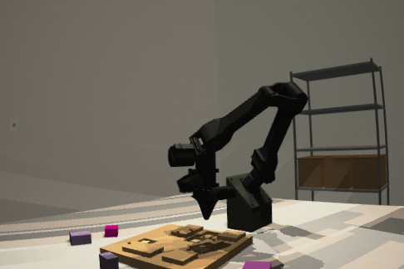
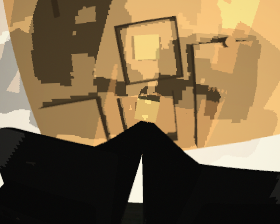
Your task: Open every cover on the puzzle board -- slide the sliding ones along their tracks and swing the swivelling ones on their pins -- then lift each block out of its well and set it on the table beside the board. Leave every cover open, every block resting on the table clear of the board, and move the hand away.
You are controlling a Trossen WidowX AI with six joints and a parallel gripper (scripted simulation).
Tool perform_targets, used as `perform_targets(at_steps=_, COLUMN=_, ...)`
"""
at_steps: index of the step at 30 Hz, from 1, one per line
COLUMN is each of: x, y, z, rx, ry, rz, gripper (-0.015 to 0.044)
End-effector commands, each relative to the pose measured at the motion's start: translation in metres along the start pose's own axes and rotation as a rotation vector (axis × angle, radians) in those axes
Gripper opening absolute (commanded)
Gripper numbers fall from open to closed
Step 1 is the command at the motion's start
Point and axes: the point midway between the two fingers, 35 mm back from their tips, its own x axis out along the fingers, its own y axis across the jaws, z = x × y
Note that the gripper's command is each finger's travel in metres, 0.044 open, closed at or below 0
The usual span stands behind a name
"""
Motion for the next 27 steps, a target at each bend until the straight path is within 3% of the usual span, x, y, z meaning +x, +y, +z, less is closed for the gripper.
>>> perform_targets(at_steps=1, x=0.017, y=0.0, z=-0.004, rx=0.008, ry=0.01, rz=0.005, gripper=0.0)
perform_targets(at_steps=6, x=0.037, y=0.0, z=-0.006, rx=0.008, ry=0.011, rz=0.008, gripper=0.0)
perform_targets(at_steps=27, x=0.05, y=0.0, z=-0.007, rx=0.008, ry=0.012, rz=0.009, gripper=0.0)
